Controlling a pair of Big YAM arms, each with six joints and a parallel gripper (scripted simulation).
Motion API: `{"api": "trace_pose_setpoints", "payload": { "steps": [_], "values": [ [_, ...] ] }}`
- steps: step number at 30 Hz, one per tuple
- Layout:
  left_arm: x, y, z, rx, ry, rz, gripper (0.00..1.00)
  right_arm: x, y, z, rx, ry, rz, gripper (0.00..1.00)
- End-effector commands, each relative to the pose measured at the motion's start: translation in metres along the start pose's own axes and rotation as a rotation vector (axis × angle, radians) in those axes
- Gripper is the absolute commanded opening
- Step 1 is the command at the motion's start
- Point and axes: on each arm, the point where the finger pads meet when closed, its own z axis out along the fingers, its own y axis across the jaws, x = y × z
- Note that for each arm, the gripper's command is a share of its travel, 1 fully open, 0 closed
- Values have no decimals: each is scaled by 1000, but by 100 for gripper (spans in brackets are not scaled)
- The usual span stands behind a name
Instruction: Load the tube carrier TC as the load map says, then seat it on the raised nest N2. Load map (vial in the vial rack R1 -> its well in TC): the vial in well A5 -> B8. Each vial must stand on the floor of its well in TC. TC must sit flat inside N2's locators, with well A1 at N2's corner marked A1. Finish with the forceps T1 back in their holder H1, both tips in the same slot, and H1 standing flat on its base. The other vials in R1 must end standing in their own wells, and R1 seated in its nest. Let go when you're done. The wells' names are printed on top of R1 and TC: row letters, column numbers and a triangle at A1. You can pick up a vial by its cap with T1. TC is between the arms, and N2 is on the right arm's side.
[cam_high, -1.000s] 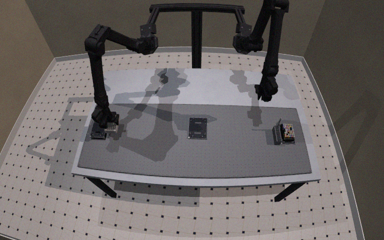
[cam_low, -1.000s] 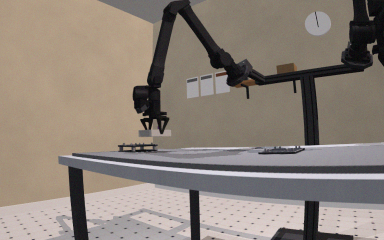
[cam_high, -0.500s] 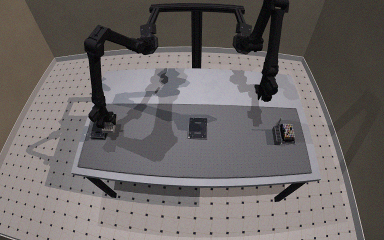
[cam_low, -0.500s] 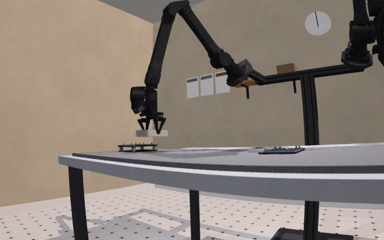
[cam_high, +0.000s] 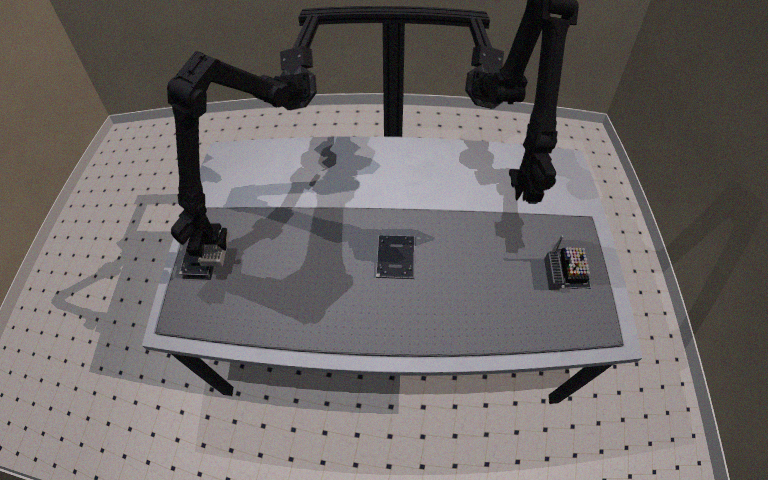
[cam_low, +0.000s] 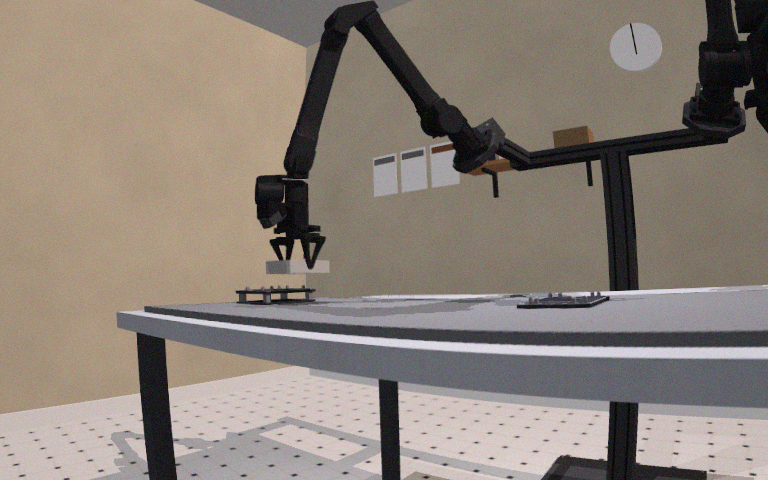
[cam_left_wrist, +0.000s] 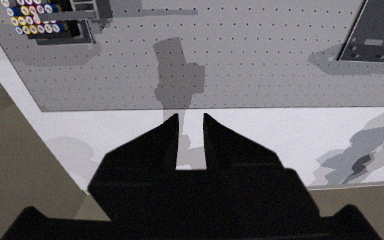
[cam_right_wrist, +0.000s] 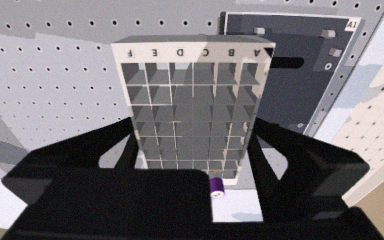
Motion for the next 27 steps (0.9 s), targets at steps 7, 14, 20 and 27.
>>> {"api": "trace_pose_setpoints", "payload": {
  "steps": [7,14,20,27],
  "values": [
    [-7,3,-2,-6,-12,-15,23,-2,-22,4,12,0,-13,0],
    [-7,3,-2,-6,-12,-15,23,1,-34,3,10,7,-9,0],
    [-7,3,-2,-6,-12,-15,23,1,-45,3,10,7,-9,0],
    [-7,3,-2,-6,-12,-15,23,1,-53,3,10,7,-9,0]
  ]
}}
